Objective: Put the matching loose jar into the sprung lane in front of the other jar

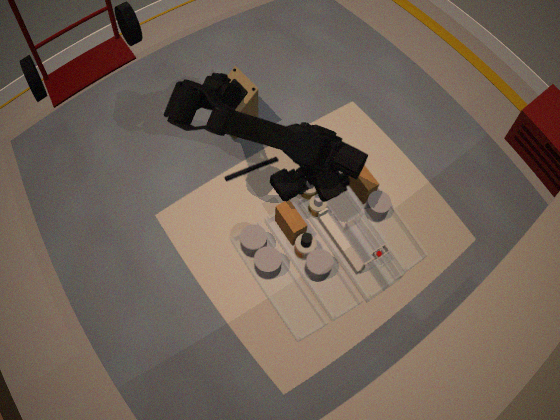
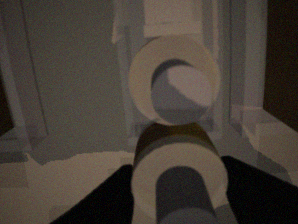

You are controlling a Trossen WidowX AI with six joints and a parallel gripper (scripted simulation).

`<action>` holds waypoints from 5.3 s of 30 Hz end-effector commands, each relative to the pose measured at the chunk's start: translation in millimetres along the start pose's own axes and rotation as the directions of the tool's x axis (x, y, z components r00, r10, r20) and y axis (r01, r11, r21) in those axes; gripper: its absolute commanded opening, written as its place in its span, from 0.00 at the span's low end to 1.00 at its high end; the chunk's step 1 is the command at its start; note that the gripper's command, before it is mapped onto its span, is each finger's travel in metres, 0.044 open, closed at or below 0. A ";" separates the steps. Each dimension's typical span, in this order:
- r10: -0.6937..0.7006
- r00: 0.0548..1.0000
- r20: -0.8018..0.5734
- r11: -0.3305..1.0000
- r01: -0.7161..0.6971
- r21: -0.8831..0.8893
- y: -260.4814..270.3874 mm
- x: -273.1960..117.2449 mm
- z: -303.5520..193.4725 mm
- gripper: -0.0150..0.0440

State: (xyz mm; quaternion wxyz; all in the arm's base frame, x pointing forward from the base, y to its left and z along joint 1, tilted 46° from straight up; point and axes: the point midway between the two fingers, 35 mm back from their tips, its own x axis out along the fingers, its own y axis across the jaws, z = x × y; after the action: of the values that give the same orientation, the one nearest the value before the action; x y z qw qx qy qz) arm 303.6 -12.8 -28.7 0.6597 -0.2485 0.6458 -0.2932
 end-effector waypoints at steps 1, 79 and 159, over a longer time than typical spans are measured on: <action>-0.001 1.000 0.019 1.000 0.001 0.017 -1.6 -1.8 9.9 0.25; -0.002 1.000 0.020 1.000 0.001 0.018 -4.3 -6.3 36.0 0.25; -0.002 1.000 0.021 1.000 0.001 0.018 -4.4 -1.0 39.8 0.25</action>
State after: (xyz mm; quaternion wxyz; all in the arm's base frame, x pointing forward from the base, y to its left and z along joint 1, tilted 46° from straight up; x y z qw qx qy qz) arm 337.5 -15.3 -24.1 0.6619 -0.2464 0.6443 -0.2932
